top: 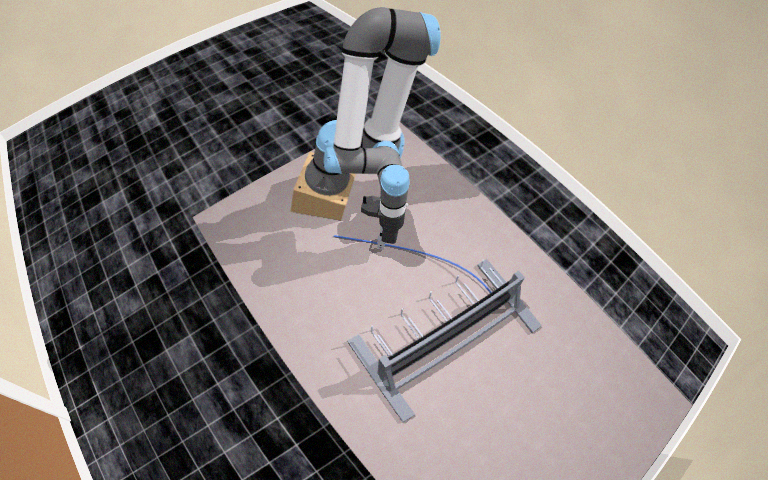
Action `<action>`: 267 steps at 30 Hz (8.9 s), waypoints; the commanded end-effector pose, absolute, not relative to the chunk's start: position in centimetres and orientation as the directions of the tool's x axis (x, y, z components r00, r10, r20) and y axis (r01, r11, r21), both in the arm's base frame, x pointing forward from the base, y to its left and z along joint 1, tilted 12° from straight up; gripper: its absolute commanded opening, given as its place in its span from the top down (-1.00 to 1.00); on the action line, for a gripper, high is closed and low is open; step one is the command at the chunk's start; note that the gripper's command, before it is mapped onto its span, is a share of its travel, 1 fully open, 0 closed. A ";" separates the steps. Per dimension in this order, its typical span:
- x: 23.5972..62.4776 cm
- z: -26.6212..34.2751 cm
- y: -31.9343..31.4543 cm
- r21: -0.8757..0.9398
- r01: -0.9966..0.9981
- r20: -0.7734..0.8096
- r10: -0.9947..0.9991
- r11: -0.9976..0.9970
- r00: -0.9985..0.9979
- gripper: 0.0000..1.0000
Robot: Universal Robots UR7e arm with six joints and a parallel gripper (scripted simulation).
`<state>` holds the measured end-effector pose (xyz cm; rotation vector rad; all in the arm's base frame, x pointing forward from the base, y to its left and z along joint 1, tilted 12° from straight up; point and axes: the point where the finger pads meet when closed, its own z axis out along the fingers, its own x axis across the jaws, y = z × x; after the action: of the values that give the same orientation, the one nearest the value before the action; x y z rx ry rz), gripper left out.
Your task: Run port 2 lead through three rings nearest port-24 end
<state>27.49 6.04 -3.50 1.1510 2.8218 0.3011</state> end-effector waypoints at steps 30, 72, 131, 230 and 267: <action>27.6 -3.9 6.1 0.211 0.684 0.000 0.699 0.699 -0.715 -0.34; 27.6 -3.9 6.1 0.211 0.684 0.000 0.699 0.699 -0.715 1.00; 27.6 -3.9 6.1 0.211 0.684 0.000 0.699 0.699 -0.715 1.00; 44.6 9.6 -6.6 0.182 0.233 -0.106 0.255 0.955 -0.961 1.00; 52.8 14.1 -12.2 0.151 -0.006 -0.147 0.017 0.988 -0.989 1.00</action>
<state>52.70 -11.80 13.83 0.0064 2.9880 0.2425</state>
